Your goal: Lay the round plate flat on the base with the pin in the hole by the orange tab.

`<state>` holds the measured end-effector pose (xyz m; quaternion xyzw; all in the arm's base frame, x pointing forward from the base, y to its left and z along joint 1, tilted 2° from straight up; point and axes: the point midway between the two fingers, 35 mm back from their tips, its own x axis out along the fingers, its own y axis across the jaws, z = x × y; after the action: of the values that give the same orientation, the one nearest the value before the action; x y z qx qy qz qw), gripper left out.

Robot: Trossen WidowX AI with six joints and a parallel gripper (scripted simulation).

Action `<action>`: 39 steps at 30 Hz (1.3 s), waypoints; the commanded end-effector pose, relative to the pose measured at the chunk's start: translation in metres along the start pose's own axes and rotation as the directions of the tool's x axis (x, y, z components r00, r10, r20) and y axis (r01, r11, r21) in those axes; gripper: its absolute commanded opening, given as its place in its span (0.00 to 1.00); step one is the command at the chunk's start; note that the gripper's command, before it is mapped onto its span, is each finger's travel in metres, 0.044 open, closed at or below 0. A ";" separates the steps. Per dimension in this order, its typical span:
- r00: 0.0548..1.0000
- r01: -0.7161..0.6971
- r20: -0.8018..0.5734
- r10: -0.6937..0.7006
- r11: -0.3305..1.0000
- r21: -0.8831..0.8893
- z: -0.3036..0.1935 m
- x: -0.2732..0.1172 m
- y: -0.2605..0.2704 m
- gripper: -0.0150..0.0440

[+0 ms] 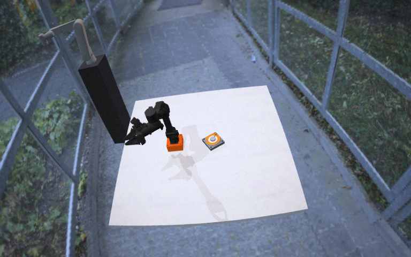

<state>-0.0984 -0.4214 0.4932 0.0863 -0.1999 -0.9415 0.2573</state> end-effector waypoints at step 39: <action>0.096 -0.976 -0.964 0.247 -0.168 -0.140 -0.316 -0.471 -0.063 0.25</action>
<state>0.3393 -0.2820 0.2349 0.1531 0.3583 -0.5048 0.7703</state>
